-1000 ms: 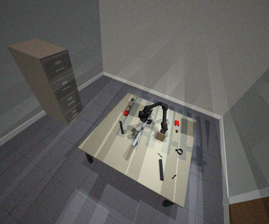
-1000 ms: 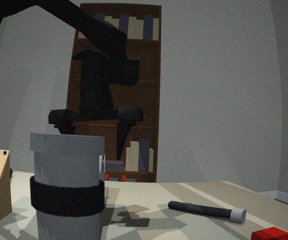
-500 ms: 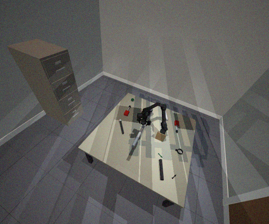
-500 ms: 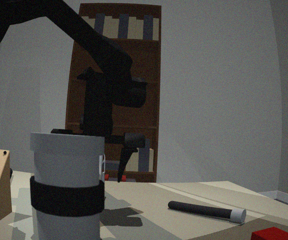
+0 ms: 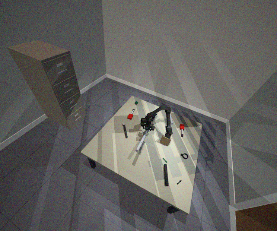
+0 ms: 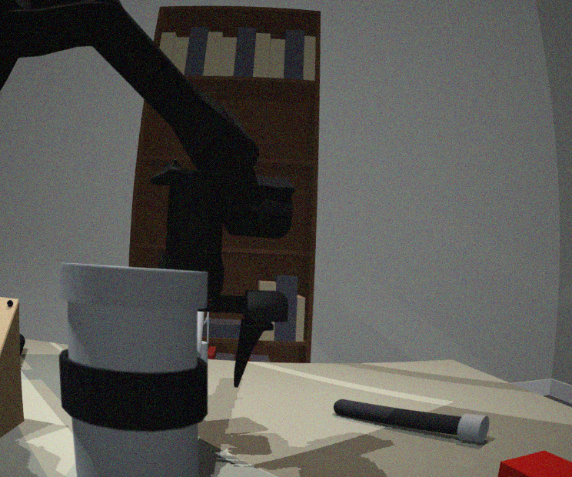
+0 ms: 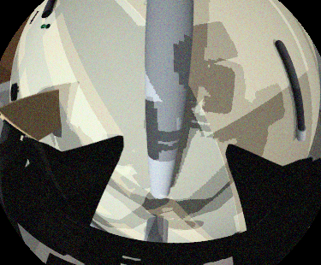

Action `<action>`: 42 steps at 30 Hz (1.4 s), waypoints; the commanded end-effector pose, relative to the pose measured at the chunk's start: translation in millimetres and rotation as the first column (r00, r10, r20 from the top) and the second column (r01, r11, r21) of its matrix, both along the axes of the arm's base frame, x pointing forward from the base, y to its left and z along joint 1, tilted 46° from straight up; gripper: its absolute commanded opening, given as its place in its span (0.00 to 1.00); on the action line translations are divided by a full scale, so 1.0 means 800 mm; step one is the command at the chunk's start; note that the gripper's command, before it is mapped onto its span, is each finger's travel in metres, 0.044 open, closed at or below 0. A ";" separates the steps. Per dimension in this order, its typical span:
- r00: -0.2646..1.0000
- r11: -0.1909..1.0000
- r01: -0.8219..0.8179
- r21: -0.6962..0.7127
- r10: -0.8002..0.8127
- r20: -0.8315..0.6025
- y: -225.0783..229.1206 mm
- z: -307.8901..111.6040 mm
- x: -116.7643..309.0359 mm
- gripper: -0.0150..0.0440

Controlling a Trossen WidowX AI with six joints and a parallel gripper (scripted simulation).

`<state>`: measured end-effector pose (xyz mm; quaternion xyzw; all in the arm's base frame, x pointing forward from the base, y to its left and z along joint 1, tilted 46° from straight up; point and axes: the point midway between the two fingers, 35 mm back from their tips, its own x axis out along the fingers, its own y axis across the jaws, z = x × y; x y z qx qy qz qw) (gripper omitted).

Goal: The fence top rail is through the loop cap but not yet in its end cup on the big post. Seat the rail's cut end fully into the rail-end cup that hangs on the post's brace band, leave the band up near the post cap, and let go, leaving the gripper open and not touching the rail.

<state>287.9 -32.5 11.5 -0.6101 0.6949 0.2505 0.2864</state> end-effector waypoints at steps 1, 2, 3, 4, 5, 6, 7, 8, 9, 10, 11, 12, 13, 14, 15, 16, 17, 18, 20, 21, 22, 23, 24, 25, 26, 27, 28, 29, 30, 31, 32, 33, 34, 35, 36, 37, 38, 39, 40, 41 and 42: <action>1.000 1.000 -0.002 -0.004 0.002 -0.007 -0.006 -0.006 -0.001 1.00; 1.000 1.000 -0.002 -0.004 0.002 -0.007 -0.007 -0.008 -0.001 1.00; 1.000 1.000 -0.002 -0.004 0.002 -0.007 -0.009 -0.009 -0.001 1.00; 1.000 1.000 -0.003 -0.004 0.003 -0.007 -0.010 -0.011 -0.001 1.00; 1.000 1.000 -0.003 -0.003 0.003 -0.007 -0.012 -0.012 -0.002 1.00; 1.000 1.000 -0.003 -0.003 0.003 -0.007 -0.013 -0.014 -0.002 1.00; 1.000 1.000 -0.003 -0.003 0.003 -0.007 -0.015 -0.015 -0.002 1.00; 1.000 1.000 -0.003 -0.003 0.003 -0.007 -0.016 -0.017 -0.002 1.00; 1.000 1.000 -0.003 -0.003 0.003 -0.007 -0.018 -0.018 -0.002 1.00; 1.000 1.000 -0.003 -0.003 0.003 -0.007 -0.019 -0.019 -0.002 1.00; 1.000 1.000 -0.003 -0.004 0.003 -0.007 -0.021 -0.021 -0.002 1.00; 1.000 1.000 -0.003 -0.004 0.003 -0.007 -0.022 -0.022 -0.003 1.00; 1.000 1.000 -0.003 -0.004 0.003 -0.007 -0.023 -0.024 -0.003 1.00; 1.000 1.000 -0.003 -0.004 0.003 -0.007 -0.025 -0.025 -0.003 1.00; 1.000 1.000 -0.003 -0.004 0.003 -0.007 -0.026 -0.027 -0.003 1.00; 1.000 1.000 -0.003 -0.004 0.003 -0.007 -0.028 -0.028 -0.003 1.00; 1.000 1.000 -0.003 -0.004 0.003 -0.007 -0.029 -0.029 -0.004 1.00; 1.000 1.000 -0.003 -0.004 0.003 -0.007 -0.031 -0.031 -0.004 1.00; 1.000 1.000 -0.002 -0.004 0.002 -0.007 -0.034 -0.034 -0.004 1.00; 1.000 1.000 -0.002 -0.004 0.002 -0.007 -0.035 -0.035 -0.005 1.00; 1.000 1.000 -0.002 -0.005 0.002 -0.007 -0.037 -0.036 -0.005 1.00; 1.000 1.000 -0.002 -0.005 0.002 -0.007 -0.038 -0.038 -0.005 1.00; 1.000 1.000 -0.002 -0.005 0.002 -0.007 -0.040 -0.039 -0.006 1.00; 1.000 1.000 -0.002 -0.005 0.002 -0.007 -0.041 -0.040 -0.006 1.00; 1.000 1.000 -0.002 -0.006 0.002 -0.007 -0.042 -0.042 -0.006 1.00; 1.000 1.000 -0.002 -0.006 0.002 -0.007 -0.044 -0.043 -0.007 1.00; 1.000 1.000 -0.002 -0.006 0.002 -0.007 -0.045 -0.044 -0.007 1.00; 1.000 1.000 -0.002 -0.006 0.002 -0.007 -0.047 -0.045 -0.008 1.00; 1.000 1.000 -0.002 -0.007 0.002 -0.007 -0.048 -0.047 -0.008 1.00; 1.000 1.000 -0.002 -0.007 0.002 -0.007 -0.049 -0.048 -0.008 1.00; 1.000 1.000 -0.002 -0.007 0.002 -0.007 -0.050 -0.048 -0.008 1.00; 1.000 1.000 -0.002 -0.007 0.002 -0.007 -0.050 -0.049 -0.009 1.00; 1.000 1.000 -0.002 -0.007 0.002 -0.007 -0.050 -0.049 -0.009 0.96; 1.000 1.000 -0.002 -0.007 0.002 -0.007 -0.050 -0.049 -0.009 0.91; 1.000 1.000 -0.002 -0.007 0.002 -0.007 -0.050 -0.049 -0.009 0.87; 1.000 1.000 -0.002 -0.007 0.002 -0.007 -0.050 -0.049 -0.009 0.82; 1.000 1.000 -0.002 -0.007 0.002 -0.007 -0.050 -0.049 -0.009 0.78; 1.000 1.000 -0.002 -0.007 0.002 -0.007 -0.050 -0.049 -0.009 0.73; 1.000 1.000 -0.002 -0.007 0.002 -0.007 -0.050 -0.049 -0.009 0.69; 1.000 1.000 -0.002 -0.007 0.002 -0.007 -0.050 -0.049 -0.009 0.68; 1.000 1.000 -0.002 -0.007 0.002 -0.007 -0.050 -0.049 -0.009 0.67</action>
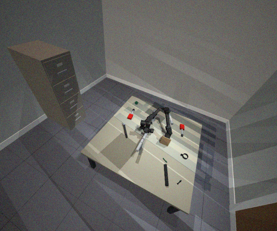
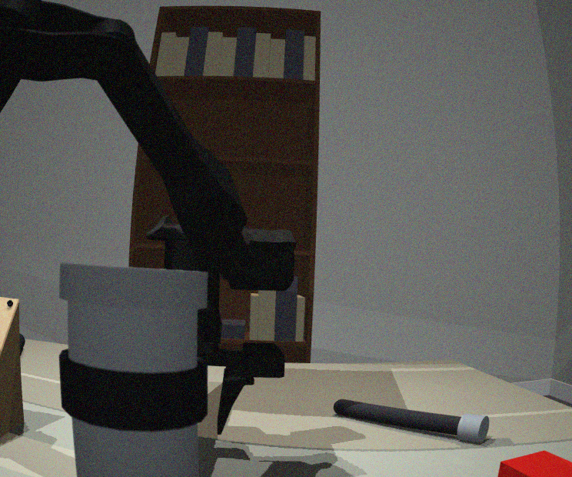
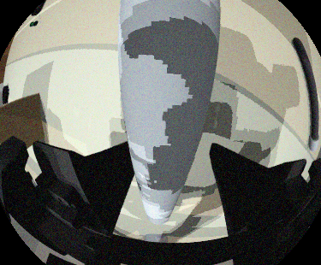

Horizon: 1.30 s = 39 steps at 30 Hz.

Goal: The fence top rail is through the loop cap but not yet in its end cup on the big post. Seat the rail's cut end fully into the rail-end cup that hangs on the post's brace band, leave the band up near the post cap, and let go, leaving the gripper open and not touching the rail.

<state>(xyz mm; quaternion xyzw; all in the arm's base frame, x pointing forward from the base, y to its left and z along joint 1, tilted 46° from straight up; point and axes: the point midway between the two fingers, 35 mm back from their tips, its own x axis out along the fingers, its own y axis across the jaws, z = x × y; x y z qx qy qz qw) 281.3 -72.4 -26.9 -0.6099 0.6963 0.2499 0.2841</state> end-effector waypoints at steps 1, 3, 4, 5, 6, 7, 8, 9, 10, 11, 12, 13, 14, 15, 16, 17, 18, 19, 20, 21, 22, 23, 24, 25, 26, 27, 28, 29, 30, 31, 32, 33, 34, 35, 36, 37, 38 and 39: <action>1.000 1.000 -0.003 -0.003 0.003 -0.004 -0.001 -0.001 0.000 0.65; 1.000 1.000 -0.003 -0.003 0.003 -0.004 -0.001 -0.001 0.000 0.63; 1.000 1.000 -0.003 -0.003 0.003 -0.004 -0.001 -0.001 0.000 0.62; 1.000 1.000 -0.003 -0.003 0.003 -0.004 -0.001 -0.001 0.000 0.61; 1.000 1.000 -0.003 -0.003 0.003 -0.004 -0.001 -0.001 0.000 0.60; 1.000 1.000 -0.003 -0.003 0.003 -0.004 -0.001 -0.001 0.000 0.59; 1.000 1.000 -0.003 -0.003 0.003 -0.004 -0.001 -0.001 0.000 0.58; 1.000 1.000 -0.003 -0.003 0.003 -0.004 -0.001 -0.001 0.000 0.56; 1.000 1.000 -0.003 -0.003 0.003 -0.004 -0.001 -0.001 0.000 0.55; 1.000 1.000 -0.003 -0.003 0.003 -0.004 -0.001 -0.001 0.000 0.54; 1.000 1.000 -0.003 -0.003 0.003 -0.004 -0.001 -0.001 0.000 0.53; 1.000 1.000 -0.003 -0.003 0.003 -0.004 -0.001 -0.001 0.000 0.52; 1.000 1.000 -0.003 -0.003 0.003 -0.004 -0.001 -0.001 0.000 0.51; 1.000 1.000 -0.003 -0.003 0.003 -0.004 -0.001 -0.001 0.000 0.50; 1.000 1.000 -0.003 -0.003 0.003 -0.004 -0.001 -0.001 0.000 0.49; 1.000 1.000 -0.003 -0.003 0.003 -0.004 -0.001 -0.001 0.000 0.47; 1.000 1.000 -0.003 -0.003 0.003 -0.004 0.000 0.000 0.000 0.43; 1.000 1.000 -0.003 -0.003 0.003 -0.004 0.001 0.001 0.000 0.38; 1.000 1.000 -0.003 -0.003 0.003 -0.004 0.002 0.002 0.000 0.34; 1.000 1.000 -0.003 -0.003 0.003 -0.004 0.004 0.003 0.000 0.30; 1.000 1.000 -0.003 -0.003 0.003 -0.004 0.004 0.004 0.000 0.25; 1.000 1.000 -0.002 -0.005 0.002 -0.005 0.004 0.005 -0.001 0.25; 1.000 1.000 -0.001 -0.009 0.001 -0.006 0.005 0.006 -0.001 0.25; 1.000 1.000 0.002 -0.014 -0.002 -0.008 0.006 0.007 -0.001 0.25; 1.000 1.000 0.004 -0.022 -0.005 -0.010 0.007 0.010 -0.002 0.25; 1.000 0.999 0.008 -0.031 -0.008 -0.013 0.008 0.013 -0.002 0.25; 1.000 0.999 0.012 -0.043 -0.012 -0.016 0.010 0.016 -0.003 0.25; 1.000 0.998 0.015 -0.055 -0.016 -0.020 0.012 0.020 -0.004 0.25; 1.000 0.998 0.019 -0.068 -0.020 -0.022 0.014 0.024 -0.004 0.25; 0.999 0.996 0.022 -0.081 -0.024 -0.025 0.015 0.029 -0.005 0.25; 0.999 0.995 0.024 -0.094 -0.027 -0.027 0.017 0.033 -0.005 0.25; 0.999 0.994 0.026 -0.108 -0.030 -0.029 0.019 0.037 -0.006 0.25; 0.999 0.992 0.028 -0.121 -0.032 -0.031 0.021 0.042 -0.006 0.25; 0.999 0.990 0.030 -0.135 -0.034 -0.032 0.023 0.046 -0.006 0.25; 0.999 0.988 0.031 -0.149 -0.036 -0.033 0.025 0.051 -0.007 0.25; 0.999 0.986 0.031 -0.162 -0.037 -0.034 0.027 0.055 -0.007 0.25; 0.999 0.984 0.032 -0.176 -0.038 -0.034 0.028 0.060 -0.007 0.25; 0.999 0.981 0.032 -0.190 -0.039 -0.034 0.030 0.065 -0.007 0.25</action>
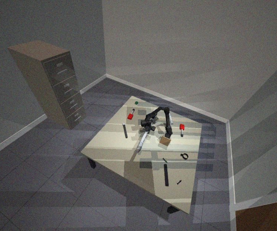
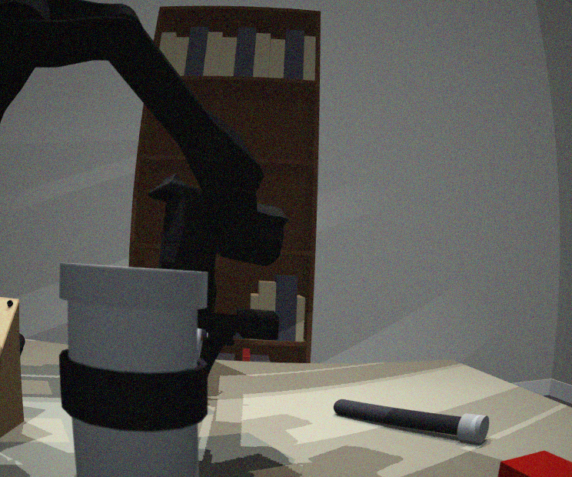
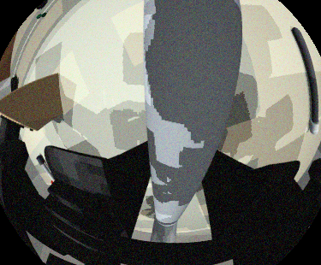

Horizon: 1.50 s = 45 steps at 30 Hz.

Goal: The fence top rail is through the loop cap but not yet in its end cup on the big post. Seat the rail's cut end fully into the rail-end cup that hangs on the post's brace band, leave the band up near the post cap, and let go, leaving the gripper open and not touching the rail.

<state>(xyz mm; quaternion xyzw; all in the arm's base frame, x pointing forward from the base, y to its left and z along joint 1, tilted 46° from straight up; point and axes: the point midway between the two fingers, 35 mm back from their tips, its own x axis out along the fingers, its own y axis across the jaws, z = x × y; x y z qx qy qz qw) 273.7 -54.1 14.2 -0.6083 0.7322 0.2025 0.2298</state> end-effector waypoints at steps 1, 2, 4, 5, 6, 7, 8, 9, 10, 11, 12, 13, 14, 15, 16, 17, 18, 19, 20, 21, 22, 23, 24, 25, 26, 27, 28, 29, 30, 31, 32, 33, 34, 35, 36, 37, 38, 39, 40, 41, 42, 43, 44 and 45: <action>1.000 0.998 -0.011 -0.055 0.011 -0.002 0.009 0.018 0.002 0.25; 1.000 0.998 -0.011 -0.070 0.011 -0.001 0.011 0.023 0.002 0.25; 1.000 0.995 -0.014 -0.099 0.014 -0.002 0.015 0.034 0.002 0.25; 1.000 0.993 -0.016 -0.113 0.016 -0.002 0.017 0.039 0.003 0.25; 1.000 0.992 -0.018 -0.128 0.018 -0.001 0.019 0.044 0.003 0.25; 1.000 0.990 -0.021 -0.142 0.021 -0.001 0.021 0.049 0.003 0.25; 1.000 0.987 -0.024 -0.157 0.024 0.000 0.023 0.055 0.004 0.25; 1.000 0.985 -0.026 -0.169 0.027 0.000 0.025 0.059 0.004 0.25; 1.000 0.984 -0.028 -0.176 0.029 0.001 0.026 0.062 0.004 0.25; 1.000 0.984 -0.029 -0.178 0.029 0.001 0.026 0.063 0.004 0.25; 1.000 0.984 -0.029 -0.178 0.029 0.001 0.026 0.063 0.004 0.25; 1.000 0.985 -0.026 -0.173 0.026 0.000 0.026 0.061 0.004 0.25; 1.000 0.986 -0.023 -0.167 0.023 0.000 0.025 0.059 0.003 0.25; 1.000 0.987 -0.020 -0.162 0.020 -0.001 0.024 0.057 0.002 0.25; 1.000 0.988 -0.017 -0.157 0.017 -0.002 0.023 0.056 0.002 0.25; 1.000 0.988 -0.017 -0.157 0.017 -0.002 0.023 0.056 0.002 0.25; 1.000 0.988 -0.017 -0.157 0.017 -0.002 0.023 0.056 0.002 0.25; 1.000 0.988 -0.017 -0.157 0.017 -0.002 0.023 0.056 0.002 0.25; 1.000 0.988 -0.017 -0.157 0.017 -0.002 0.023 0.056 0.002 0.25; 1.000 0.988 -0.017 -0.157 0.017 -0.002 0.023 0.056 0.002 0.25; 1.000 0.988 -0.017 -0.157 0.017 -0.002 0.023 0.056 0.002 0.25; 1.000 0.988 -0.017 -0.157 0.017 -0.002 0.023 0.056 0.002 0.25; 1.000 0.988 -0.017 -0.157 0.017 -0.002 0.023 0.056 0.002 0.25; 1.000 0.988 -0.017 -0.157 0.017 -0.002 0.023 0.056 0.002 0.25; 1.000 0.988 -0.017 -0.157 0.017 -0.002 0.023 0.056 0.002 0.25; 1.000 0.988 -0.017 -0.157 0.017 -0.002 0.023 0.056 0.002 0.25; 1.000 0.988 -0.017 -0.156 0.017 -0.002 0.023 0.056 0.002 0.25; 1.000 0.988 -0.017 -0.156 0.017 -0.002 0.024 0.056 0.002 0.25; 1.000 0.988 -0.017 -0.156 0.017 -0.002 0.024 0.057 0.002 0.25; 1.000 0.988 -0.017 -0.156 0.017 -0.002 0.024 0.057 0.003 0.25; 1.000 0.988 -0.017 -0.156 0.017 -0.002 0.025 0.058 0.003 0.25; 1.000 0.988 -0.017 -0.156 0.017 -0.002 0.025 0.058 0.003 0.25; 1.000 0.988 -0.017 -0.156 0.017 -0.002 0.025 0.059 0.004 0.25; 1.000 0.988 -0.017 -0.156 0.017 -0.002 0.025 0.060 0.004 0.25; 1.000 0.988 -0.017 -0.156 0.017 -0.002 0.026 0.060 0.004 0.25; 1.000 0.988 -0.017 -0.156 0.017 -0.002 0.026 0.061 0.005 0.25; 1.000 0.988 -0.017 -0.156 0.017 -0.002 0.026 0.061 0.005 0.25; 1.000 0.988 -0.017 -0.156 0.017 -0.002 0.027 0.062 0.005 0.25; 1.000 0.988 -0.017 -0.156 0.017 -0.002 0.027 0.062 0.005 0.25; 1.000 0.988 -0.017 -0.156 0.017 -0.002 0.027 0.063 0.006 0.25; 1.000 0.988 -0.017 -0.156 0.017 -0.002 0.028 0.063 0.006 0.25; 1.000 0.988 -0.017 -0.156 0.017 -0.002 0.028 0.064 0.006 0.25; 1.000 0.988 -0.017 -0.156 0.017 -0.002 0.028 0.064 0.007 0.25; 1.000 0.988 -0.017 -0.156 0.017 -0.002 0.029 0.065 0.007 0.25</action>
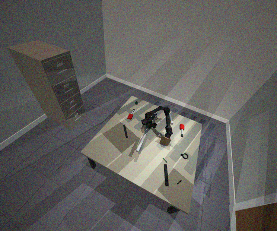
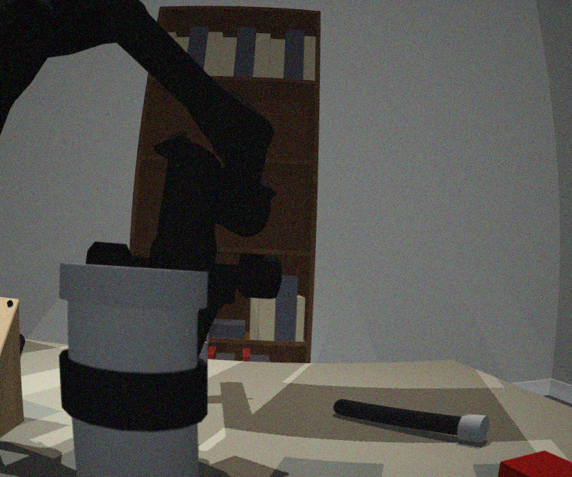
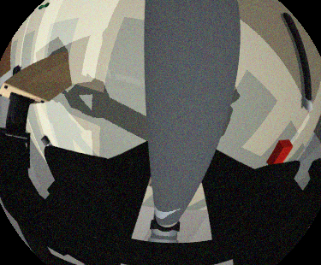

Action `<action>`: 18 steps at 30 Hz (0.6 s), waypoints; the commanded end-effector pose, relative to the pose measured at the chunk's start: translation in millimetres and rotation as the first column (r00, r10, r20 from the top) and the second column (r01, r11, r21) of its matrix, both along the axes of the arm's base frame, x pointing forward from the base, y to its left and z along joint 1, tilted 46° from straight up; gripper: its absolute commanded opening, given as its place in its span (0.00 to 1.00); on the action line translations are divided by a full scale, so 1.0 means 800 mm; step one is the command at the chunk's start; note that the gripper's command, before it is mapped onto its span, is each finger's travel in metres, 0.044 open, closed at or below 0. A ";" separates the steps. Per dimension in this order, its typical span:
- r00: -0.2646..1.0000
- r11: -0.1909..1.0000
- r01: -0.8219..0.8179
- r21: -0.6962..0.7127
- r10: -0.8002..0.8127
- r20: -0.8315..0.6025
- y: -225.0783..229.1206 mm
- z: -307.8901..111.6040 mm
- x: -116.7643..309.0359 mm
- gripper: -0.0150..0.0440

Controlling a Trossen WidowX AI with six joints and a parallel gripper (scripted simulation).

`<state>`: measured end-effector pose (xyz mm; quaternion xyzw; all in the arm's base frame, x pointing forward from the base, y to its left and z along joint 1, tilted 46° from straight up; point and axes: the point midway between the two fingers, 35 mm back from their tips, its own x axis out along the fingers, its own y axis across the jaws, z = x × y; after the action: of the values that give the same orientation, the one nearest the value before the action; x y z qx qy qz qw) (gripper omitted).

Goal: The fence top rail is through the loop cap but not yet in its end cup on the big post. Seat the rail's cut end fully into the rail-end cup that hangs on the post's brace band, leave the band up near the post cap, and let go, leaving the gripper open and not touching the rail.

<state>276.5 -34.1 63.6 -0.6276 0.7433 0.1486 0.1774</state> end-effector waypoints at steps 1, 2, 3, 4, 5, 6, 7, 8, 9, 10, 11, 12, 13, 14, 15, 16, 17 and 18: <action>1.000 1.000 -0.006 -0.001 0.006 0.008 0.004 0.003 0.004 0.25; 1.000 1.000 -0.006 -0.001 0.006 0.008 0.004 0.004 0.004 0.25; 1.000 1.000 -0.006 -0.001 0.006 0.007 0.003 0.004 0.003 0.25; 1.000 1.000 -0.006 -0.001 0.006 0.007 0.002 0.005 0.003 0.25; 1.000 1.000 -0.006 -0.001 0.006 0.007 0.001 0.005 0.003 0.25; 1.000 1.000 -0.005 -0.001 0.005 0.006 0.000 0.006 0.003 0.25; 1.000 1.000 -0.005 -0.001 0.005 0.006 -0.001 0.007 0.003 0.25; 1.000 1.000 -0.004 -0.001 0.004 0.005 -0.003 0.009 0.002 0.25; 1.000 1.000 -0.004 -0.001 0.004 0.005 -0.004 0.010 0.002 0.25; 1.000 1.000 -0.004 -0.001 0.004 0.004 -0.006 0.011 0.002 0.25; 1.000 1.000 -0.003 -0.001 0.003 0.003 -0.007 0.012 0.001 0.25; 1.000 1.000 -0.003 -0.001 0.003 0.003 -0.009 0.014 0.001 0.25; 1.000 1.000 -0.002 -0.001 0.002 0.002 -0.010 0.015 0.001 0.25; 1.000 1.000 -0.002 -0.001 0.002 0.001 -0.012 0.016 0.000 0.25; 1.000 1.000 -0.001 -0.001 0.001 0.001 -0.014 0.018 0.000 0.25; 1.000 1.000 -0.001 -0.001 0.001 0.000 -0.015 0.019 0.000 0.25; 1.000 1.000 -0.001 -0.001 0.001 0.000 -0.016 0.020 -0.001 0.25; 1.000 1.000 0.000 -0.001 0.000 -0.001 -0.017 0.021 -0.001 0.25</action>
<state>274.9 -45.9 72.7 -0.6222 0.7477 0.1520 0.1753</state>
